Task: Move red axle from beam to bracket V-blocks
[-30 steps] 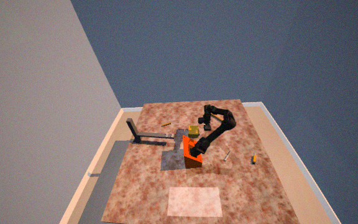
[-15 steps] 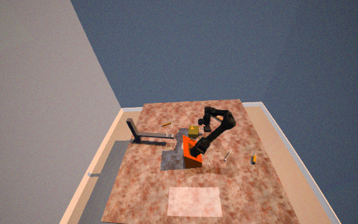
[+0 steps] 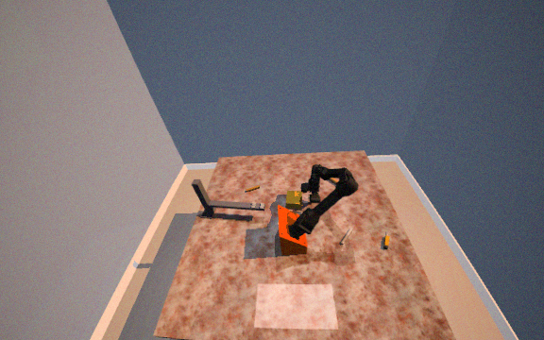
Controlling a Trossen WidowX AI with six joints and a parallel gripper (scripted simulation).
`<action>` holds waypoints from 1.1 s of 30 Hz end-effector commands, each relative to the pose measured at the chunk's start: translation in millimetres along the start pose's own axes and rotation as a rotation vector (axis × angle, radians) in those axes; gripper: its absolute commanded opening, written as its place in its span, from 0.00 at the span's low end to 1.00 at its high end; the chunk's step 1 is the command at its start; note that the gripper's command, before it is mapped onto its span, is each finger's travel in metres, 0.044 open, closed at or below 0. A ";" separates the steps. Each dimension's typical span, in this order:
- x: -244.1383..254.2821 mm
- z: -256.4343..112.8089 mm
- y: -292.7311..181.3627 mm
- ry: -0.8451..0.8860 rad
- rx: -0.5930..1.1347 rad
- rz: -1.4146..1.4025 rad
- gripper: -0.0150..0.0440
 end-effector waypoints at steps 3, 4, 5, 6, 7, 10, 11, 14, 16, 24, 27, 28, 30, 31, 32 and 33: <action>1.4 9.4 0.8 0.001 -0.003 -0.006 0.25; 1.5 11.0 0.7 0.001 -0.002 -0.006 0.25; 1.6 12.7 0.6 0.001 -0.002 -0.006 0.25; 1.8 14.3 0.5 0.001 -0.002 -0.006 0.25; 1.9 15.9 0.4 0.001 -0.002 -0.006 0.25; 2.4 20.7 0.1 0.001 -0.001 -0.007 0.25; 2.6 22.0 0.0 0.001 0.000 -0.007 0.25; 2.7 23.0 0.2 0.001 0.000 -0.007 0.25; 2.7 23.1 1.5 0.001 0.000 -0.007 0.25; 2.8 23.2 13.9 0.001 -0.002 -0.007 0.25; 3.0 23.2 18.9 0.002 -0.003 -0.006 0.25; 3.0 23.2 20.5 0.002 -0.003 -0.006 0.25; 3.2 23.2 23.9 0.002 -0.003 -0.006 0.25; 3.3 23.2 25.5 0.002 -0.003 -0.006 0.25; 3.4 23.2 27.2 0.002 -0.003 -0.006 0.25; 3.5 23.1 28.8 0.002 -0.003 -0.006 0.25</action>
Point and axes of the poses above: the point midway between the two fingers, 35 mm back from their tips, its own z axis out along the fingers, its own x axis across the jaws, y = z × x, the point moved 2 cm from there along -z, back along the fingers, and after that the axes turned 7 degrees about z, right-handed, at the moved point
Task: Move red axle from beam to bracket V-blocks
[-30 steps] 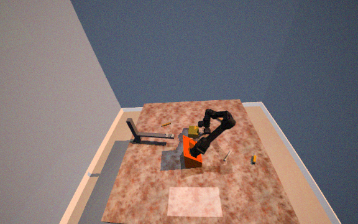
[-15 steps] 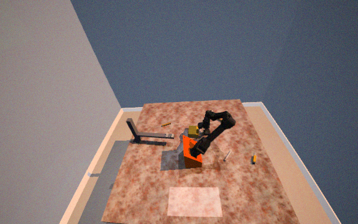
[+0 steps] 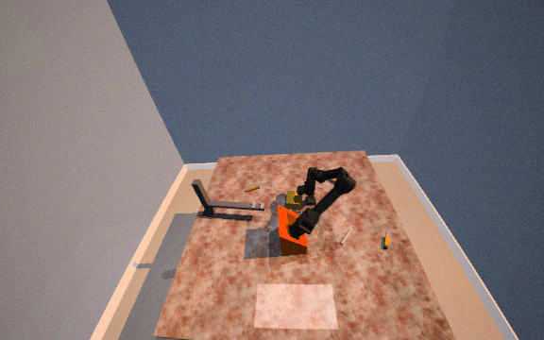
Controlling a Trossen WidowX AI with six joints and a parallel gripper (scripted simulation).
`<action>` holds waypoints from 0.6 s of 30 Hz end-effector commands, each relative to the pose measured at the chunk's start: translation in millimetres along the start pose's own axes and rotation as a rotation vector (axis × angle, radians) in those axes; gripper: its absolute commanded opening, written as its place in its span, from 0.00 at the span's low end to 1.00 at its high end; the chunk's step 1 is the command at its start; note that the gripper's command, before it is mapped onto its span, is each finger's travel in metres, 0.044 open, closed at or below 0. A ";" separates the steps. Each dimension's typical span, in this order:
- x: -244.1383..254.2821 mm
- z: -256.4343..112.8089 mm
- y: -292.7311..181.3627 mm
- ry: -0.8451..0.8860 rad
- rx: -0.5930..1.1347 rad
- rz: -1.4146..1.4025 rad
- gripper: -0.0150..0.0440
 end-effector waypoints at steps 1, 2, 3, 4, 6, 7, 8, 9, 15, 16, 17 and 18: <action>0.3 0.2 5.5 -0.001 0.003 0.005 0.25; 0.4 0.2 7.2 -0.001 0.003 0.005 0.25; 0.5 0.2 8.8 -0.001 0.003 0.005 0.25; 0.6 0.2 10.5 -0.001 0.003 0.005 0.25; 0.9 0.2 13.7 -0.001 0.003 0.005 0.25; 1.1 0.2 15.4 -0.001 0.003 0.005 0.25; 1.3 0.2 17.0 -0.001 0.003 0.004 0.25; 1.4 0.2 18.6 -0.001 0.003 0.004 0.25; 2.1 0.1 24.3 -0.001 0.004 0.004 0.25; 2.1 0.1 24.3 -0.001 0.004 0.004 0.25; 2.1 0.1 24.3 -0.001 0.004 0.004 0.25; 2.1 0.1 24.3 -0.001 0.004 0.004 0.25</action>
Point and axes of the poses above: the point midway between the two fingers, 35 mm back from their tips, its own z axis out along the fingers, its own x axis across the jaws, y = z × x, the point moved 2 cm from there along -z, back along the fingers, and after that the axes turned 7 degrees about z, right-handed, at the moved point
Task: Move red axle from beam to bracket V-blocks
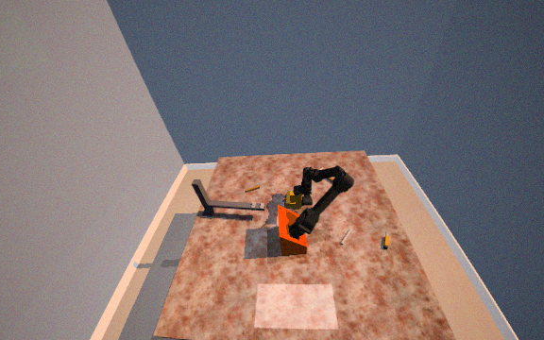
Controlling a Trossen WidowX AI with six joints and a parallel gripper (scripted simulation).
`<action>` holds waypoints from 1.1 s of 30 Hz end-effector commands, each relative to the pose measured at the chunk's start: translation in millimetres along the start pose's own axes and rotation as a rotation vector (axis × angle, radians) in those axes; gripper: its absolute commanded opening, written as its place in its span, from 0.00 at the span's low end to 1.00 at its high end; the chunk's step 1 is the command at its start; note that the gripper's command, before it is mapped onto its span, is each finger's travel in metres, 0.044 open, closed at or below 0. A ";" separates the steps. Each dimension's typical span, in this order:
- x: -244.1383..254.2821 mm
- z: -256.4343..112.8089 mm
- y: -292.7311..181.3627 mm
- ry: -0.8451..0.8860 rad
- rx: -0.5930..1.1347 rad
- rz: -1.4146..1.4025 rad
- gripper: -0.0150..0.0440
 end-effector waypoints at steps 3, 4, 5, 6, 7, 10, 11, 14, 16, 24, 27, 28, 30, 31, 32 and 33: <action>-0.1 0.0 2.1 -0.002 -0.005 0.004 0.25; -0.1 0.0 2.1 -0.002 -0.005 0.004 0.25; -0.1 0.0 2.1 -0.002 -0.005 0.004 0.25; -0.2 0.0 1.0 -0.002 -0.005 0.004 0.25; -0.5 0.0 -1.1 -0.002 -0.006 0.004 0.25; -1.9 0.2 -12.6 -0.002 -0.006 0.004 0.25; -2.5 0.2 -18.5 -0.002 -0.006 0.004 0.25; -3.7 0.0 -39.8 -0.002 -0.005 0.004 0.25; -3.7 -0.3 -53.1 -0.003 -0.003 0.004 0.25; -3.5 -3.7 -57.2 -0.003 -0.003 0.004 0.25; -3.9 -8.3 -56.9 -0.003 -0.004 0.004 0.25; -4.1 -9.9 -56.8 -0.002 -0.004 0.004 0.25; -4.3 -13.0 -56.5 -0.002 -0.004 0.004 0.25; -4.4 -14.6 -56.4 -0.002 -0.005 0.004 0.25; -4.5 -16.2 -56.3 -0.002 -0.005 0.004 0.25; -4.6 -17.7 -56.2 -0.002 -0.005 0.004 0.25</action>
Point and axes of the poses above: the point midway between the two fingers, 35 mm back from their tips, its own z axis out along the fingers, its own x axis across the jaws, y = z × x, the point moved 2 cm from there along -z, back along the fingers, and after that the axes turned 7 degrees about z, right-handed, at the moved point
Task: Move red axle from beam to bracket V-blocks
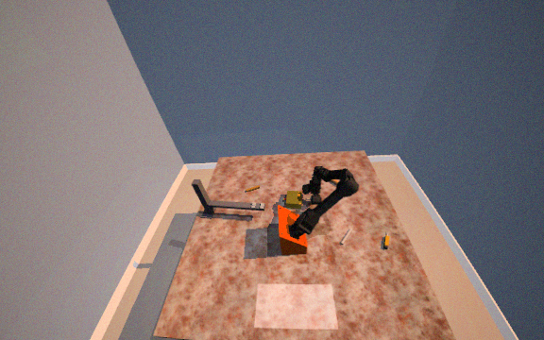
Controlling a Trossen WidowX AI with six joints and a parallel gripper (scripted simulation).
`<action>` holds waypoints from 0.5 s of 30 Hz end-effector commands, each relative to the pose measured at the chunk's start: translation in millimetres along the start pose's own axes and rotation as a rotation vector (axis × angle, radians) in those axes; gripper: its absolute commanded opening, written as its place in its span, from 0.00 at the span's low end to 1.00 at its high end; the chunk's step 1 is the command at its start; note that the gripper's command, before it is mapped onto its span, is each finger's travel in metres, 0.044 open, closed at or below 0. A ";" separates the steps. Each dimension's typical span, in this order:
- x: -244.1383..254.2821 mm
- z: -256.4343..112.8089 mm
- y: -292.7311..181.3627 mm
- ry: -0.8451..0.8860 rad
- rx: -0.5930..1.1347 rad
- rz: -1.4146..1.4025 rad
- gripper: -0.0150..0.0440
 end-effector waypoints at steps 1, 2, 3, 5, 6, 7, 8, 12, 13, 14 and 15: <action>-1.2 -6.0 -0.4 -0.002 0.001 0.006 0.25; -1.3 -7.6 -0.3 -0.002 0.000 0.006 0.25; -1.4 -9.2 -0.2 -0.002 0.000 0.006 0.25; -1.6 -12.4 0.1 -0.001 0.000 0.006 0.25; -1.7 -14.0 0.2 -0.001 0.000 0.006 0.25; -1.8 -15.5 0.3 -0.001 0.000 0.006 0.25; -1.8 -17.1 0.4 -0.001 -0.001 0.006 0.25; -2.0 -23.5 1.0 -0.001 -0.001 0.006 0.25; -2.1 -25.1 1.1 -0.001 -0.001 0.006 0.25; -2.1 -26.7 1.2 -0.001 -0.001 0.006 0.25; -2.1 -28.3 1.3 -0.001 -0.001 0.006 0.25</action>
Point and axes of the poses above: the point midway between the two fingers, 35 mm back from their tips, its own z axis out along the fingers, its own x axis across the jaws, y = z × x, the point moved 2 cm from there along -z, back along the fingers, and after that the axes turned 7 degrees about z, right-handed, at the moved point
